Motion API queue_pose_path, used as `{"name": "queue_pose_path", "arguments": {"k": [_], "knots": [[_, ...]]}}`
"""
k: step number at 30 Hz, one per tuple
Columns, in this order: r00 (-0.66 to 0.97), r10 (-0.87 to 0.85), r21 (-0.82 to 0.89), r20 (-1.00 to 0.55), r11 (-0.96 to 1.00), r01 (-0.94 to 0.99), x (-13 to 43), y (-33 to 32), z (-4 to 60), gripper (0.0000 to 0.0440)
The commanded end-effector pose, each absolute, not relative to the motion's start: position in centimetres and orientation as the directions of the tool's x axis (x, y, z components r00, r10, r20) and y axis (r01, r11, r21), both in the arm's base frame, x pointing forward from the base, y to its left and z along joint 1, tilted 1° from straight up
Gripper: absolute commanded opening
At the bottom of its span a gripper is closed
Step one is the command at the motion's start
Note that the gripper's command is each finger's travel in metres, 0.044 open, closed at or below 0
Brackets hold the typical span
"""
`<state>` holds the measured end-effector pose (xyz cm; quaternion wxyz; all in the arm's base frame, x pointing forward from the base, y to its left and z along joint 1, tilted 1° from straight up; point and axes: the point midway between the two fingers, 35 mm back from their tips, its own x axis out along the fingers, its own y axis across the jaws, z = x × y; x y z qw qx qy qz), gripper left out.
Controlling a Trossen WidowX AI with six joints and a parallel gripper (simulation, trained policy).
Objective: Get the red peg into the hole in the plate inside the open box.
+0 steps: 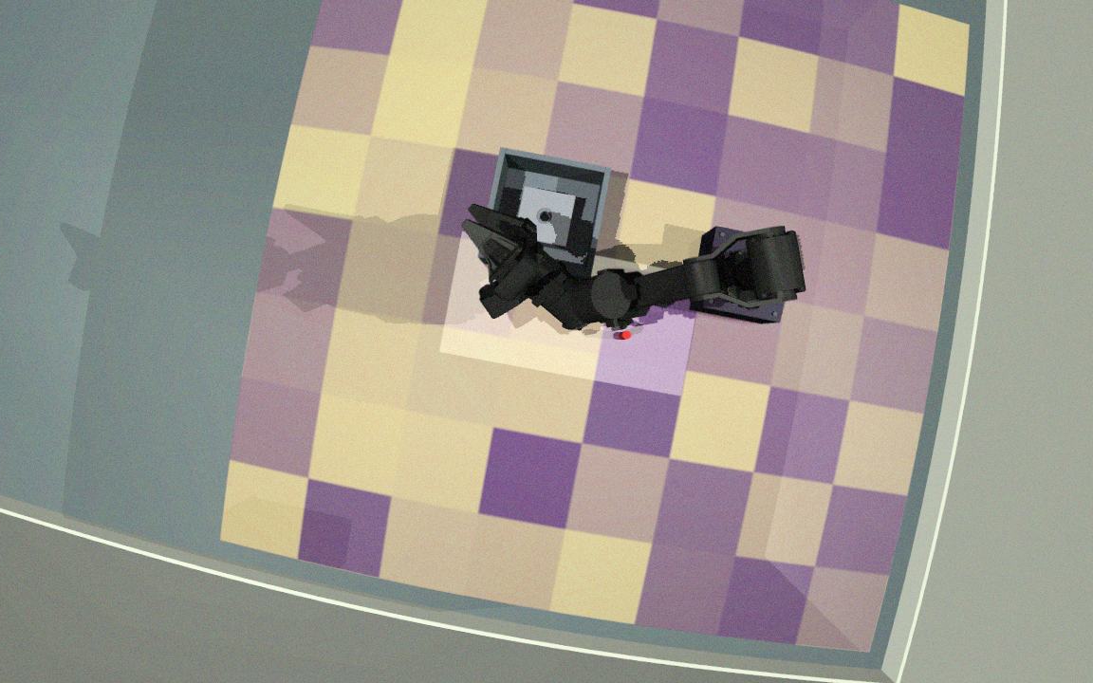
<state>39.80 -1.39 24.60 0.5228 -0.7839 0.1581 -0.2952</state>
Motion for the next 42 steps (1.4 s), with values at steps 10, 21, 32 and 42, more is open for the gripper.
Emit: {"name": "queue_pose_path", "arguments": {"k": [10, 21, 32, 42], "knots": [[0.854, -0.504, -0.991, 0.127, -0.099, 0.089, 41.9, 0.5, 23.0, 0.044], [0.896, -0.436, -0.961, -0.089, 0.274, 0.038, 42.9, 2.7, 21.0, 0.044], [0.876, -0.371, -0.792, -0.309, 0.61, -0.022, 42.0, 4.6, 19.5, 0.044], [0.802, -0.318, -0.555, -0.506, 0.831, -0.021, 39.5, 5.9, 18.1, 0.044]]}}
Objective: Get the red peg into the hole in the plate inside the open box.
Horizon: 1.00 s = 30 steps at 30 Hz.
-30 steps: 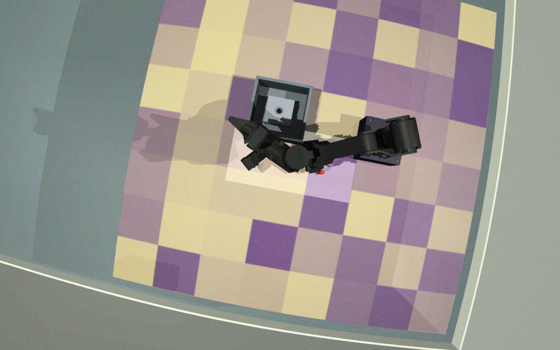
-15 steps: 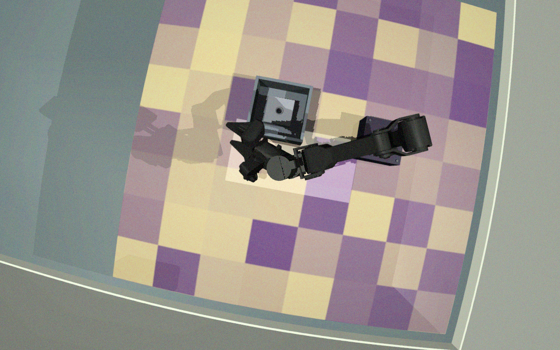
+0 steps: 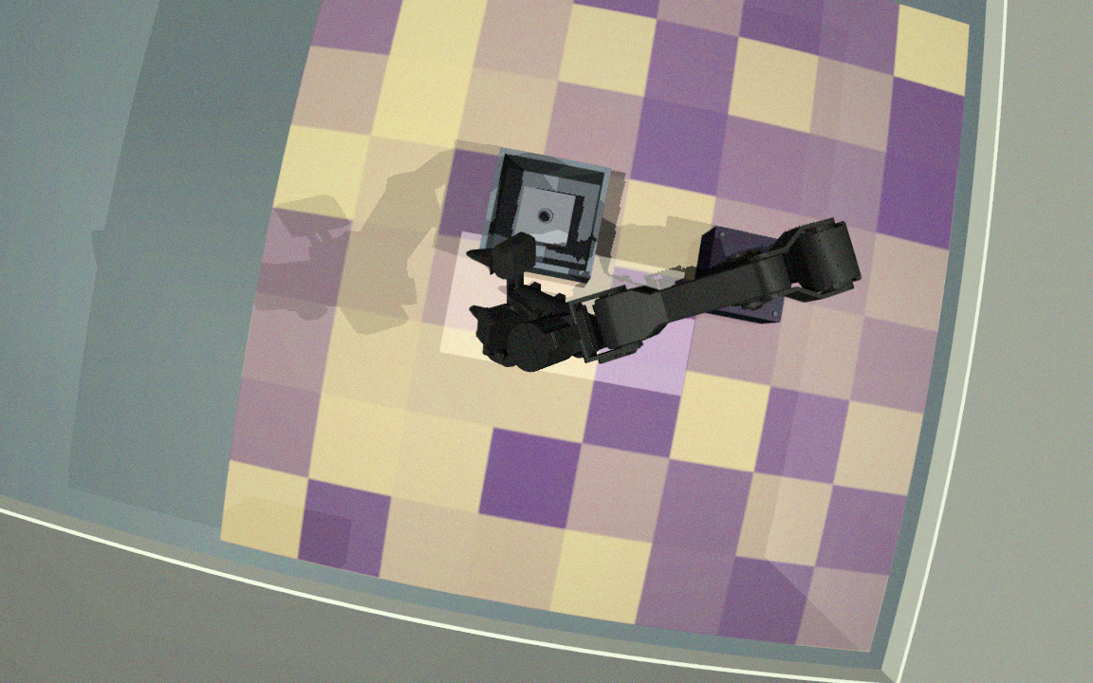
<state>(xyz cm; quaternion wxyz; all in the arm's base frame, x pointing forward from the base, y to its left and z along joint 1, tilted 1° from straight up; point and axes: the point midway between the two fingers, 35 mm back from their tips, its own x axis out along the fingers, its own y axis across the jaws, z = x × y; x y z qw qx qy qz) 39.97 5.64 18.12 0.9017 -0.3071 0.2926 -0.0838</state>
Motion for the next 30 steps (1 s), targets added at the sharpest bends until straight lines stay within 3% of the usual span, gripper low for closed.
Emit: {"name": "queue_pose_path", "arguments": {"k": [1, 17, 30], "knots": [[0.791, -0.313, -0.53, -0.526, 0.848, -0.016, 39.1, 6.0, 18.0, 0.044], [0.528, -0.25, -0.184, -0.811, 0.967, 0.175, 31.7, 7.9, 14.9, 0.044], [0.217, -0.246, -0.136, -0.945, 0.895, 0.424, 24.3, 9.2, 12.2, 0.044]]}}
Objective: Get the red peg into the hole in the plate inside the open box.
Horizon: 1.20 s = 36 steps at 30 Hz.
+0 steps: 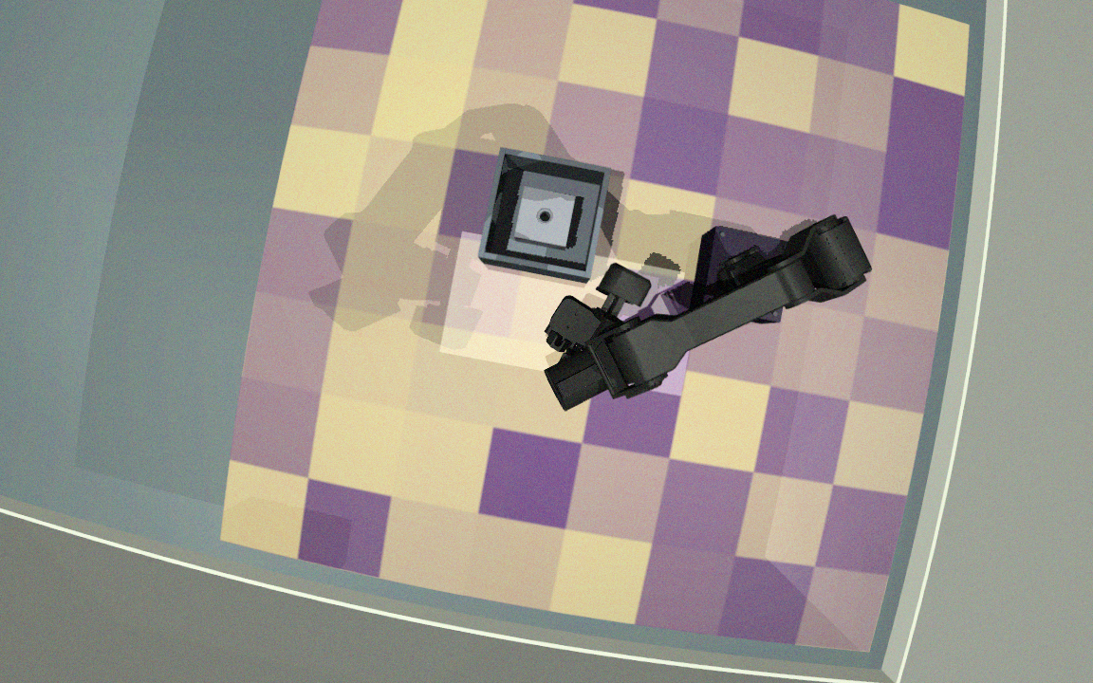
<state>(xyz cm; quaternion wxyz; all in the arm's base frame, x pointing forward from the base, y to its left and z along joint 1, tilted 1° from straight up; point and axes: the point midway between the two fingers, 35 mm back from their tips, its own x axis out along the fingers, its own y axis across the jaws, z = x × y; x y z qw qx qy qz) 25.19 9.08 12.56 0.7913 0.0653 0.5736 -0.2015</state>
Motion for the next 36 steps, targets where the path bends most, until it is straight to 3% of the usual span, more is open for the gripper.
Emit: {"name": "queue_pose_path", "arguments": {"k": [1, 18, 36], "knots": [[0.195, -0.248, -0.142, -0.949, 0.887, 0.439, 23.8, 9.3, 12.0, 0.044], [-0.089, -0.284, -0.284, -0.955, 0.777, 0.562, 19.0, 9.8, 7.8, 0.044], [-0.158, -0.273, -0.311, -0.949, 0.729, 0.609, 18.1, 10.6, 2.3, 0.044]]}}
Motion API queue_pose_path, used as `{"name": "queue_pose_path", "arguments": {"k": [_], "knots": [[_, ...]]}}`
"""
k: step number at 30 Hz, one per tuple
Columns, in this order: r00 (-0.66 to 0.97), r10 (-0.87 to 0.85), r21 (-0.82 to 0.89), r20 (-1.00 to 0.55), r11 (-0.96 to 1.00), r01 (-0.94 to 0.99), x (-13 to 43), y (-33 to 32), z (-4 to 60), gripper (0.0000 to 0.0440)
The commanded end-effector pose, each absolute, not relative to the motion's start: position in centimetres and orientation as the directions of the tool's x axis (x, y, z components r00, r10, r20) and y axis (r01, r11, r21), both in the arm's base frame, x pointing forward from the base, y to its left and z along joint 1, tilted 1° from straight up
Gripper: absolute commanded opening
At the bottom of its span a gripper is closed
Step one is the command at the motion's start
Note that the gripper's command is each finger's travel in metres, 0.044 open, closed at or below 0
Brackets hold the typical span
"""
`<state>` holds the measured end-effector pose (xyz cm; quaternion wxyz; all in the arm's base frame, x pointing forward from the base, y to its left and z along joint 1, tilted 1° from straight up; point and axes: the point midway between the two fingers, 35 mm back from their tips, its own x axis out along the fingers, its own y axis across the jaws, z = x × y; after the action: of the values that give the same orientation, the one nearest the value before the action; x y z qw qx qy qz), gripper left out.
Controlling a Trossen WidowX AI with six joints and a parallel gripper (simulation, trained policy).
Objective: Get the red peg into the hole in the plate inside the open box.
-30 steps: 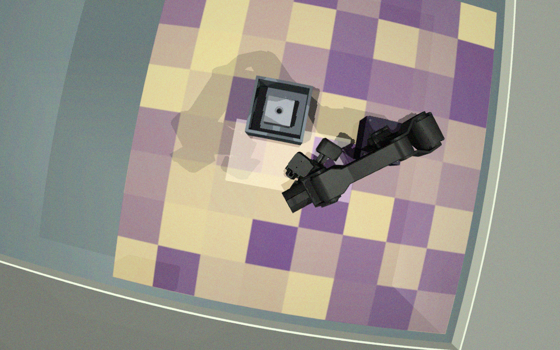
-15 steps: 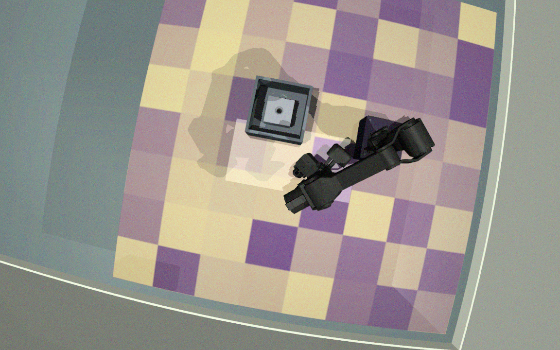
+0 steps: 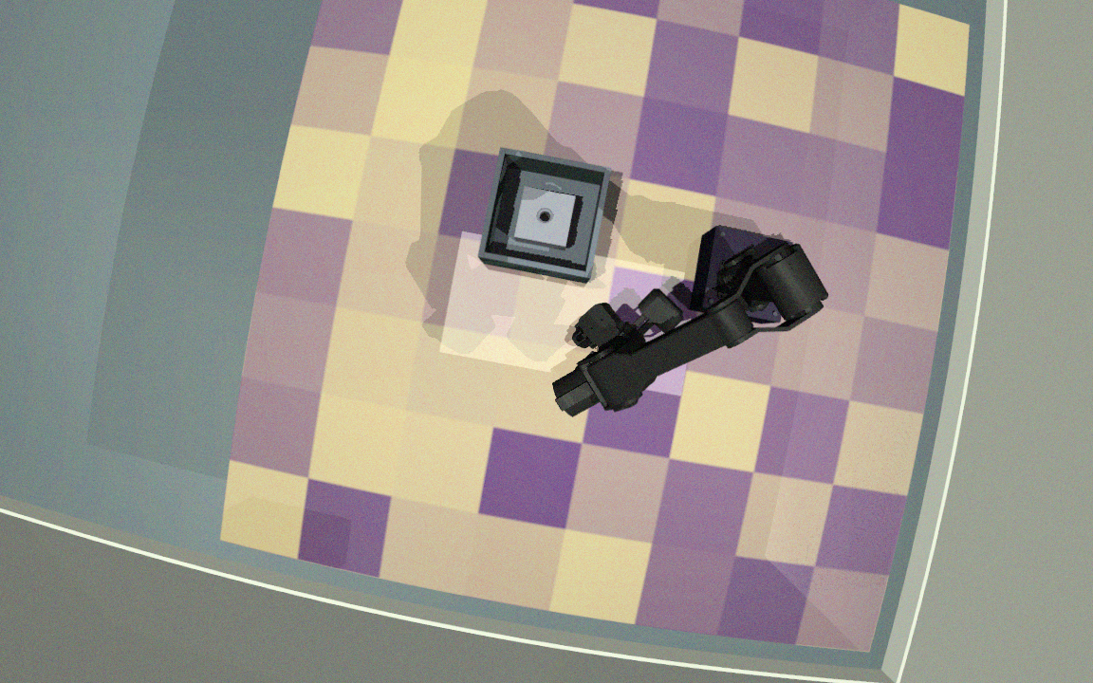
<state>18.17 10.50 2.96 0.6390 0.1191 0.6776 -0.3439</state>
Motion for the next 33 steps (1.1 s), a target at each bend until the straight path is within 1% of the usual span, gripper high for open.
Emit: {"name": "queue_pose_path", "arguments": {"k": [1, 10, 12, 13, 15, 28, 29, 33], "knots": [[-0.156, -0.272, -0.309, -0.949, 0.728, 0.612, 18.1, 10.6, 1.9, 0.044], [-0.128, -0.264, -0.284, -0.956, 0.721, 0.631, 18.1, 10.6, -1.8, 0.044], [-0.125, -0.264, -0.282, -0.956, 0.722, 0.632, 18.1, 10.5, -2.4, 0.0433], [-0.124, -0.264, -0.282, -0.956, 0.722, 0.631, 18.1, 10.4, -2.7, 0.0423], [-0.127, -0.265, -0.284, -0.956, 0.721, 0.632, 17.9, 10.3, -3.3, 0.0382], [-0.197, -0.297, -0.354, -0.934, 0.704, 0.616, 16.6, 9.6, -5.8, 0.0043], [-0.204, -0.301, -0.362, -0.931, 0.703, 0.612, 16.5, 9.5, -5.8, 0.0024], [-0.174, -0.322, -0.358, -0.931, 0.706, 0.611, 17.6, 9.3, -4.7, 0.0002]]}}
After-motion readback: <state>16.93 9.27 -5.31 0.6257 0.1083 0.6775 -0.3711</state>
